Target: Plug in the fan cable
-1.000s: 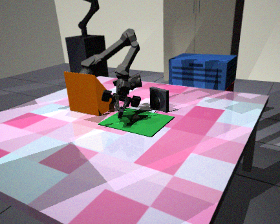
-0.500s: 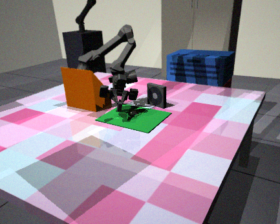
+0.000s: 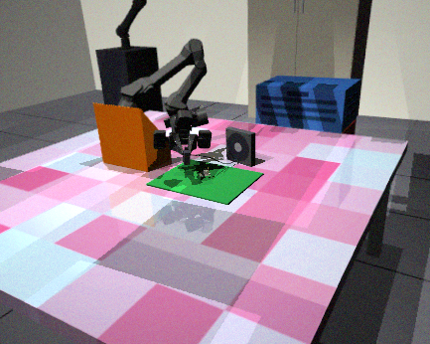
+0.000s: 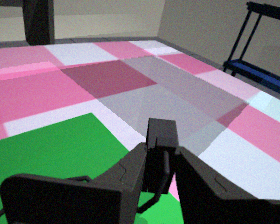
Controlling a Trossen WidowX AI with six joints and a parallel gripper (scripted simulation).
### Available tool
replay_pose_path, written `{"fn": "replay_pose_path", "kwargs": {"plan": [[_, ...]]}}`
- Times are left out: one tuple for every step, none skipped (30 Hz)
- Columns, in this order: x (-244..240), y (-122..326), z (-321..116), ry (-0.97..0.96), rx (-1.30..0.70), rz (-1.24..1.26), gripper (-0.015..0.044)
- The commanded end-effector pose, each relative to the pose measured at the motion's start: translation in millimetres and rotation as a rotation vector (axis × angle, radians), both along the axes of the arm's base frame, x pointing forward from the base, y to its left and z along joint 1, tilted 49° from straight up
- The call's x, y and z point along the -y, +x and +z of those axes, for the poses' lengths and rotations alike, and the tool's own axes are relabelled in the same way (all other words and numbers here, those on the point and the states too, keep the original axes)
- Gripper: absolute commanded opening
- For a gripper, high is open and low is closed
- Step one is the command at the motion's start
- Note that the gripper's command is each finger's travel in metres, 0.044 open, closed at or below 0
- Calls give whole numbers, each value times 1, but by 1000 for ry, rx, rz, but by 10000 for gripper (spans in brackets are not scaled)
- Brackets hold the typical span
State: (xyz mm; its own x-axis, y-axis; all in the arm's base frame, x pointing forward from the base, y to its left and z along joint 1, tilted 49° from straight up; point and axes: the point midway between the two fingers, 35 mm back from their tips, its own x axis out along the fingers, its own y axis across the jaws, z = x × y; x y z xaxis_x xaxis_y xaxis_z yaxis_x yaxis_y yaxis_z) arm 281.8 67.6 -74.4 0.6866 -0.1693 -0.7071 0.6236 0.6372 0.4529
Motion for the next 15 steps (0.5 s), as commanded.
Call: {"fn": "replay_pose_path", "kwargs": {"plan": [[1,-2,8,12,48,-24,0],[1,-2,10,15,57,-28,0],[1,-3,11,18,67,-33,0],[1,-3,12,20,76,-38,0],[1,-4,14,23,85,-42,0],[1,-4,15,26,94,-47,0],[1,-5,16,29,104,-52,0],[1,-5,18,32,113,-56,0],[1,-5,19,34,120,-60,0],[1,-6,20,36,125,-62,0],[1,-6,20,37,126,-63,0],[1,-6,20,36,125,-62,0],[1,-5,19,34,120,-60,0],[2,-5,19,32,112,-56,0],[3,-4,18,29,104,-52,0]]}}
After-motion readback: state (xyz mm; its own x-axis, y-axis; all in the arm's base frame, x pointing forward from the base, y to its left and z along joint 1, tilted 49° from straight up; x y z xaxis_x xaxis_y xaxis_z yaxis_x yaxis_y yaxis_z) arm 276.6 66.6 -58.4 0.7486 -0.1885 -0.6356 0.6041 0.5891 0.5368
